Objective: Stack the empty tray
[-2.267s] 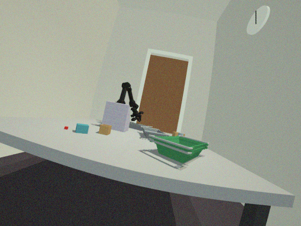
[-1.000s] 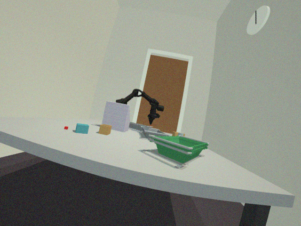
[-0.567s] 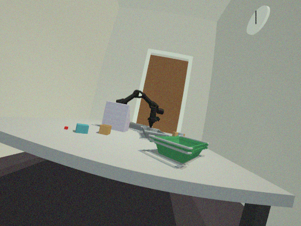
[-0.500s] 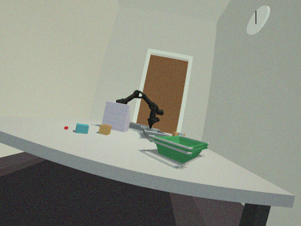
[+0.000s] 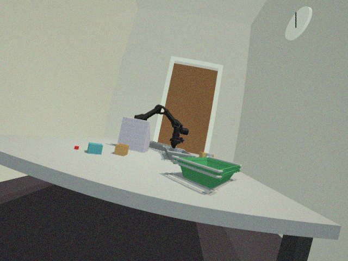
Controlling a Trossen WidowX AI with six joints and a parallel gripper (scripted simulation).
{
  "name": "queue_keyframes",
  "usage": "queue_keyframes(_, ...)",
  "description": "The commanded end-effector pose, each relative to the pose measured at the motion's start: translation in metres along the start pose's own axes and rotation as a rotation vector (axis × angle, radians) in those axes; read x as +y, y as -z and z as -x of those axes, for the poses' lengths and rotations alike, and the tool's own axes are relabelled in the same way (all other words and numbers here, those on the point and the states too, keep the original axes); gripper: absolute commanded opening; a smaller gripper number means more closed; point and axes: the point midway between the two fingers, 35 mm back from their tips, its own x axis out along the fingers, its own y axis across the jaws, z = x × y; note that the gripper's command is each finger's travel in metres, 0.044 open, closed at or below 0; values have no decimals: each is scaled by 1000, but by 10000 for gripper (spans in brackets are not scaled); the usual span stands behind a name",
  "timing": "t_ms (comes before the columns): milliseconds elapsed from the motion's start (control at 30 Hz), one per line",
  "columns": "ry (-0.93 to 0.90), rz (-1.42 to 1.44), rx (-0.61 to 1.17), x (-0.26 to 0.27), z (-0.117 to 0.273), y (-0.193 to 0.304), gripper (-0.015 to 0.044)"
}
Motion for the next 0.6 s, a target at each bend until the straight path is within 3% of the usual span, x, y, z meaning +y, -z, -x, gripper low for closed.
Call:
queue_keyframes(0,4,-7,6,-2,-2,2,83)
queue_keyframes(567,7,-7,6,-33,32,2,83)
